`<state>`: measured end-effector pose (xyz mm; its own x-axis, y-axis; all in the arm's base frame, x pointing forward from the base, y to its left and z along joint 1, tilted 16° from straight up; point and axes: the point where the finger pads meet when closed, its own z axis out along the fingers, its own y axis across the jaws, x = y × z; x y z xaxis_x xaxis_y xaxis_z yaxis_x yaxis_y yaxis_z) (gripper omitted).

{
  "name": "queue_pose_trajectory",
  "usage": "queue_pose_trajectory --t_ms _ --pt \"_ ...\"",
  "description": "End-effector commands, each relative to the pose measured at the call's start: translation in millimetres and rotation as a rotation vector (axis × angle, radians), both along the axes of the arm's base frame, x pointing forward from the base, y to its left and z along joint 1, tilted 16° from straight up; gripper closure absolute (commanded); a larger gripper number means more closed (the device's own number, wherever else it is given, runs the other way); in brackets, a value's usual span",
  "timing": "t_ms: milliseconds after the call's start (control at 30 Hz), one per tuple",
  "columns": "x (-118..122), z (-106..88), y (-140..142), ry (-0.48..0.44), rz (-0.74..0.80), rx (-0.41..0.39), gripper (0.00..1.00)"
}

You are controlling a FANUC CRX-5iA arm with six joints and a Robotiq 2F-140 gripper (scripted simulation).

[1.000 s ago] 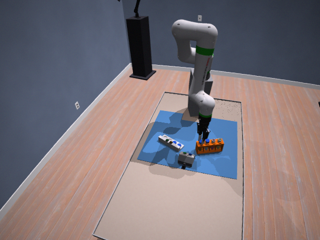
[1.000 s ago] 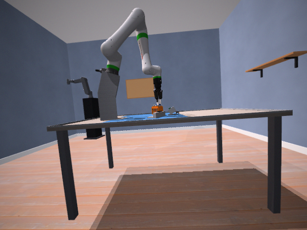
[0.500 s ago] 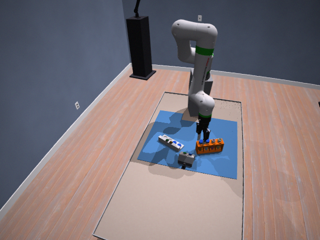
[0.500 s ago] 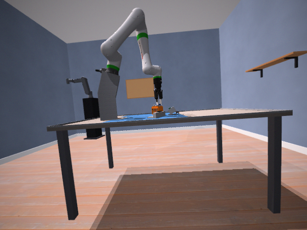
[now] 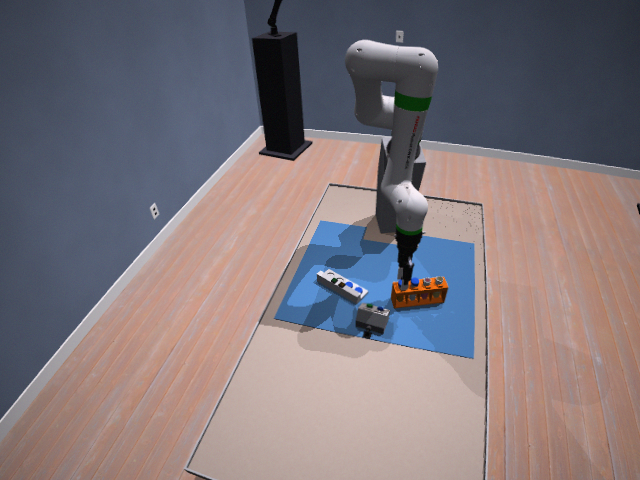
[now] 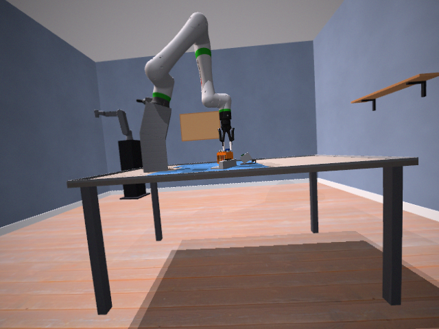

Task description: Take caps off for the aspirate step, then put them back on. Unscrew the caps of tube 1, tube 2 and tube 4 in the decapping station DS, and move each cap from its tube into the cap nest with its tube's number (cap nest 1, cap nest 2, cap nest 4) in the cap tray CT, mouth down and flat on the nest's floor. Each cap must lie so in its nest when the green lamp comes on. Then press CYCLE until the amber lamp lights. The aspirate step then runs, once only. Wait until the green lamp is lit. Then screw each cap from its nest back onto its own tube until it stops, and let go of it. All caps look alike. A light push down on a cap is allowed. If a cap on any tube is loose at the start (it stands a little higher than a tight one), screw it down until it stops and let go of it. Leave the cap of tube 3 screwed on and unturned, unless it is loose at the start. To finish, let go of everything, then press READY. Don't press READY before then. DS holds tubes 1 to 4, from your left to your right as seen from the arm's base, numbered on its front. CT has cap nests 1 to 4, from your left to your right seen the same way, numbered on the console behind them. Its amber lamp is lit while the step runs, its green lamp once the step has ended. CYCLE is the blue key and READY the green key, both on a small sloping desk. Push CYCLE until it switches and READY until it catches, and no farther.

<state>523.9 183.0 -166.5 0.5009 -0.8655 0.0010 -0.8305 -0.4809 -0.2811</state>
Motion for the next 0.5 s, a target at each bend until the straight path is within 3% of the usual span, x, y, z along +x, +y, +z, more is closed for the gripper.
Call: queue_pose_trajectory --t_ms 0,233,433,467 --pt "0.4 0.4 0.7 0.028 -0.226 0.046 0.65" --pt "0.4 0.4 0.8 0.068 -0.512 0.119 0.65" --pt "0.4 0.4 0.8 0.068 -0.512 0.119 0.65" --pt "0.4 0.4 0.8 0.068 -0.512 0.119 1.00"
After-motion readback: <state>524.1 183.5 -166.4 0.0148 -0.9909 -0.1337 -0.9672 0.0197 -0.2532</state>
